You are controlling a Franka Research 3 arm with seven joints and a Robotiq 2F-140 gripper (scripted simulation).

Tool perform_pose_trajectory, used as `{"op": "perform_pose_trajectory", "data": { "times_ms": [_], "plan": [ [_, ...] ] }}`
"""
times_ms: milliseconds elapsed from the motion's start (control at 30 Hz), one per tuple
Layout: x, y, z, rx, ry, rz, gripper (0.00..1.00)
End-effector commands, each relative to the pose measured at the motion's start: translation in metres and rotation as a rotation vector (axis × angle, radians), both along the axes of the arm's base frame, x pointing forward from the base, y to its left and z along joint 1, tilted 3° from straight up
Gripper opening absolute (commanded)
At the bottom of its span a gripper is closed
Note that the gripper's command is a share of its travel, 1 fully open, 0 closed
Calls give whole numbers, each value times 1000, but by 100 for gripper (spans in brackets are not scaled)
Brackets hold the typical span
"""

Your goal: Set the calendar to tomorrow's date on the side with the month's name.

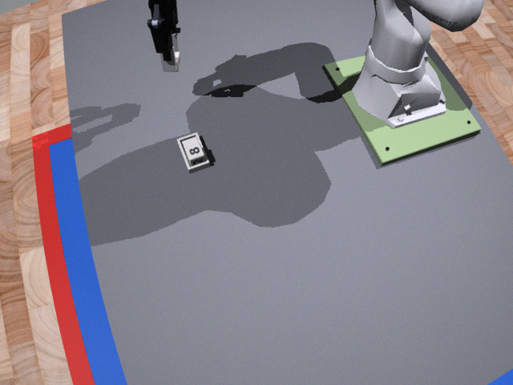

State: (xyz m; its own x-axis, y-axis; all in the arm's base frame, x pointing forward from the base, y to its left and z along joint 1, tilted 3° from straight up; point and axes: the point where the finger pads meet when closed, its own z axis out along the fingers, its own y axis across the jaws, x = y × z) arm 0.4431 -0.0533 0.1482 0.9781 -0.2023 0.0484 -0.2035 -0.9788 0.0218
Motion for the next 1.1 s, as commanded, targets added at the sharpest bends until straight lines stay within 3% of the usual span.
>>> {"op": "perform_pose_trajectory", "data": {
  "times_ms": [0,367,1067],
  "plan": [
    [1,-1,1,1,2,77,16],
    [2,-1,-8,1,2,77,16],
    [5,-3,-86,1,2,77,16]
  ]
}}
